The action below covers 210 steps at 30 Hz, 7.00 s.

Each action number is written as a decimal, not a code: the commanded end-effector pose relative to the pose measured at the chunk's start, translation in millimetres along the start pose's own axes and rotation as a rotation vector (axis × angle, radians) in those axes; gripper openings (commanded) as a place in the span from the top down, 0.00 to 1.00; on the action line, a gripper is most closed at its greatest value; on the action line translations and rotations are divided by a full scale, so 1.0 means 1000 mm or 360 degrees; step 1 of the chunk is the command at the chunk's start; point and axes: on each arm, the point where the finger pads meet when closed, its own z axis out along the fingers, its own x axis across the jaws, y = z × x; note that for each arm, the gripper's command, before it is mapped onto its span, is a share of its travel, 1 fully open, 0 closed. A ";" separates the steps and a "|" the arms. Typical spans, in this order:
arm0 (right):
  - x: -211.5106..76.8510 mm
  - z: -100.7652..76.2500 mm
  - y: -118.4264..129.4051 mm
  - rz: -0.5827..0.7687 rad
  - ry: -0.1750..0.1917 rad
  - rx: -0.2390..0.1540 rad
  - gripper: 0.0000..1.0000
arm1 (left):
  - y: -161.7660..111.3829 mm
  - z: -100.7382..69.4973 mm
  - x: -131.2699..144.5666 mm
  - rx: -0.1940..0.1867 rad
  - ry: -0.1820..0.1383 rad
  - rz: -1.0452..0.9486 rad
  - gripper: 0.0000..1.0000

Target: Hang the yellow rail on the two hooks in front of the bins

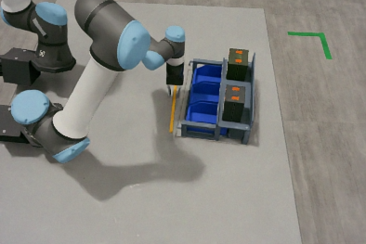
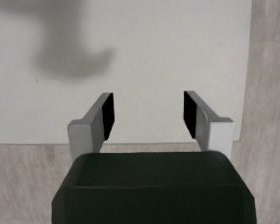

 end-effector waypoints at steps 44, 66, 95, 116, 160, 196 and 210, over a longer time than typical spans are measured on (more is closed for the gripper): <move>0.001 0.015 -0.002 -0.0001 0.0004 0.0006 0.26 | 0.000 0.000 0.001 -0.0002 -0.0001 -0.0002 0.00; 0.001 0.015 -0.002 -0.0001 0.0003 0.0006 0.26 | 0.000 0.000 0.001 -0.0002 -0.0001 -0.0002 0.00; 0.001 0.016 -0.002 -0.0001 0.0004 0.0006 0.26 | 0.000 0.000 0.001 -0.0002 -0.0001 -0.0002 0.00; 0.001 0.016 -0.002 -0.0002 0.0004 0.0006 1.00 | 0.000 0.000 0.001 -0.0002 -0.0001 -0.0002 0.00; 0.001 0.016 -0.002 -0.0002 0.0004 0.0006 1.00 | 0.000 0.000 0.001 -0.0002 -0.0001 -0.0002 0.00; -0.001 -0.033 0.001 -0.0001 -0.0003 -0.0004 1.00 | 0.000 0.000 0.001 -0.0002 -0.0001 -0.0002 0.00; -0.001 -0.073 0.001 -0.0001 -0.0003 -0.0004 1.00 | 0.000 0.000 0.001 -0.0002 -0.0001 -0.0002 0.00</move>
